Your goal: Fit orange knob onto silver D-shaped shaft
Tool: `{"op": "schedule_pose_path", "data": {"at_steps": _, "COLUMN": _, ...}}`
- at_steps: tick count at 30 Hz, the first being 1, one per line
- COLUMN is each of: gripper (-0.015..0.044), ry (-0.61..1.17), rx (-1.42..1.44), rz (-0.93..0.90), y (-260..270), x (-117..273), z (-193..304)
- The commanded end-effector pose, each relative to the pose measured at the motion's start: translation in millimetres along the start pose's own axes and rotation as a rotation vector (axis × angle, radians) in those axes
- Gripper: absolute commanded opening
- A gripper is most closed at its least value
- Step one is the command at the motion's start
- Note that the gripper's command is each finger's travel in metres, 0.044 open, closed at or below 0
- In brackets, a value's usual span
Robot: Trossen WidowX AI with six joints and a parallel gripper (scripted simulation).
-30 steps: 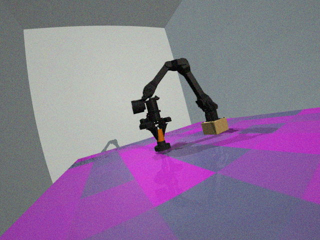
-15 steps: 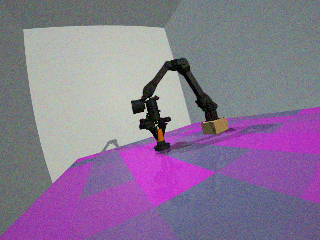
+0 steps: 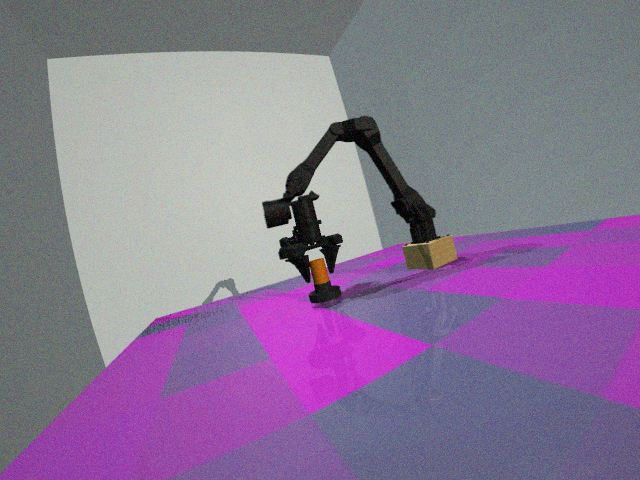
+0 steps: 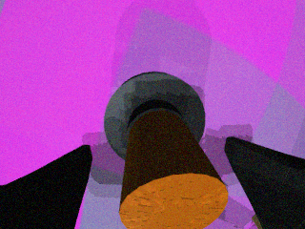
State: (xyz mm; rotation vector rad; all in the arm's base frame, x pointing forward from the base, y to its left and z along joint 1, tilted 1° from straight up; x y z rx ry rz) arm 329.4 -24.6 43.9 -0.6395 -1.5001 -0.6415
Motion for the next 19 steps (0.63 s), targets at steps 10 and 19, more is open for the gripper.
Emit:
{"op": "schedule_pose_path", "data": {"at_steps": 10, "gripper": 0.044, "ry": 0.0, "rx": 0.0, "rz": 0.0, "y": 0.6, "x": 94.4, "z": -0.3}}
{"op": "schedule_pose_path", "data": {"at_steps": 19, "gripper": 0.044, "ry": 0.0, "rx": 0.0, "rz": 0.0, "y": 2.5, "x": 94.5, "z": -2.7}}
Point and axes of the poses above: the point midway between the two fingers, 35 mm back from their tips, its own x axis back along the fingers, its own y axis across the jaws, z = x × y, the point moved 2 cm from there along x, back along the fingers, and after that the axes turned 12 degrees about x, right-handed, at the moved point
